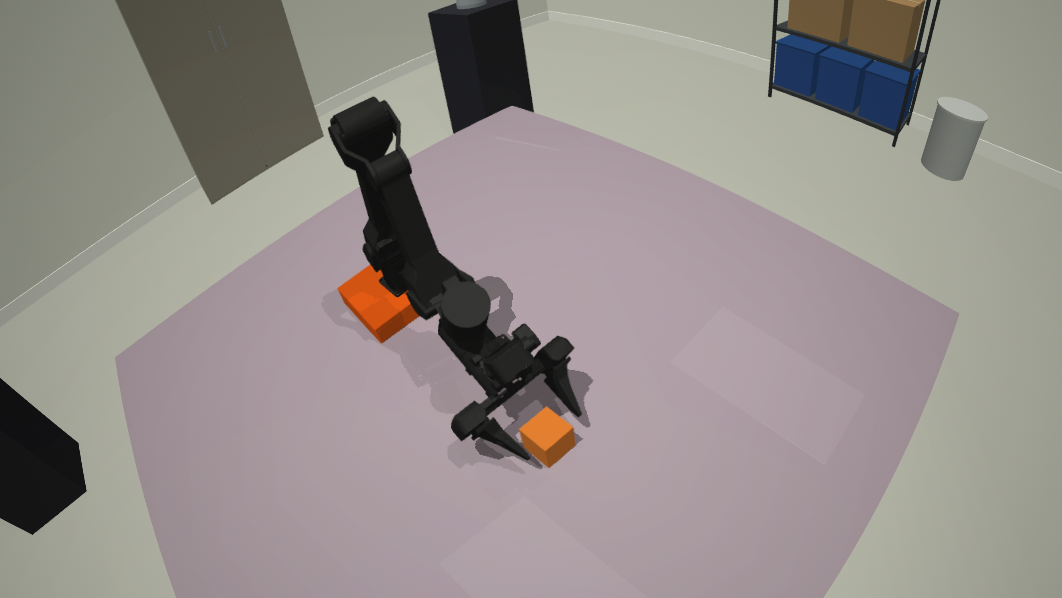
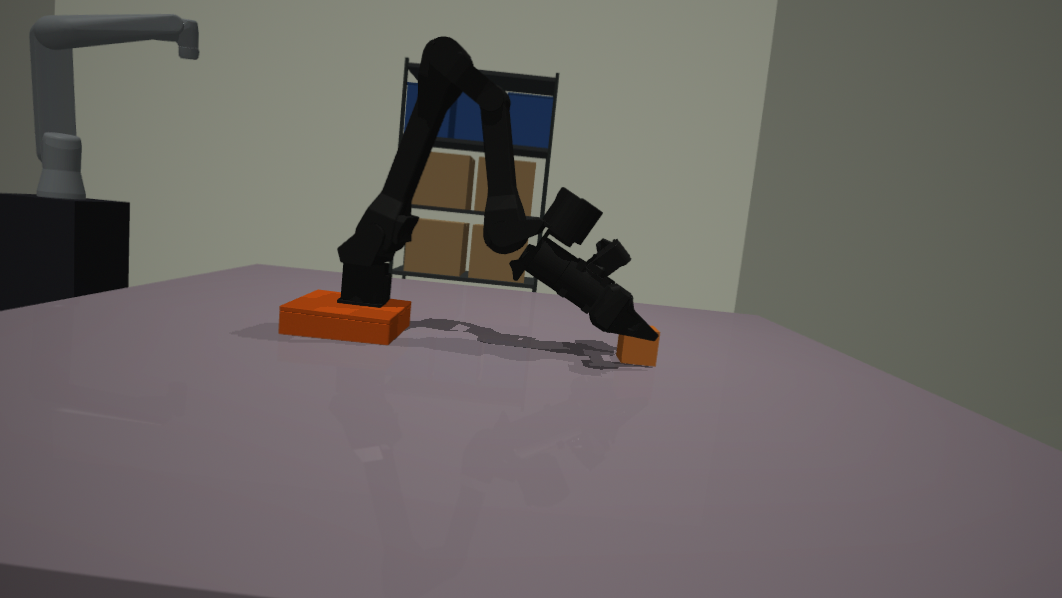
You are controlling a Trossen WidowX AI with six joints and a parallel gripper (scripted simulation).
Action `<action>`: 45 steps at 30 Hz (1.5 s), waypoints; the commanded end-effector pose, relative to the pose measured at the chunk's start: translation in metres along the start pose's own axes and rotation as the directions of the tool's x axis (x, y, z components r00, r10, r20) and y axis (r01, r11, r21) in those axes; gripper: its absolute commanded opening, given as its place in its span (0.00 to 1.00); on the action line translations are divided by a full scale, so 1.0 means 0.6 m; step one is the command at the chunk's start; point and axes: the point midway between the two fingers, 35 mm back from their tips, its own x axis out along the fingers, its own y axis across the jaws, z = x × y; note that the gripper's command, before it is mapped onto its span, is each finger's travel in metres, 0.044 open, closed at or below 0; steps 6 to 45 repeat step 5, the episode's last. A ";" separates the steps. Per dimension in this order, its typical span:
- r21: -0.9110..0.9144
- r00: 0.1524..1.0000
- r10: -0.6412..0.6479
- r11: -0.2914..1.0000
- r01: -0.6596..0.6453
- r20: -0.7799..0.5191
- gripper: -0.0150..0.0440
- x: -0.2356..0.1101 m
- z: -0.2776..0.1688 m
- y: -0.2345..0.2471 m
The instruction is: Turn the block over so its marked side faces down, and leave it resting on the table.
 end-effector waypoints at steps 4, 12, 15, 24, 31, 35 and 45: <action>0.007 1.000 0.003 1.000 -0.003 0.000 1.00 0.000 0.000 0.001; 0.007 1.000 0.003 1.000 -0.003 0.000 1.00 0.000 0.000 0.001; 0.007 1.000 0.003 1.000 -0.003 0.000 1.00 0.000 0.000 0.001; 0.007 1.000 0.003 1.000 -0.003 0.000 1.00 0.000 0.000 0.001; 0.007 1.000 0.003 1.000 -0.003 0.000 1.00 0.000 0.000 0.001; 0.007 1.000 0.003 1.000 -0.003 0.000 1.00 0.000 0.000 0.001; 0.007 1.000 0.003 1.000 -0.003 0.000 1.00 0.000 0.000 0.001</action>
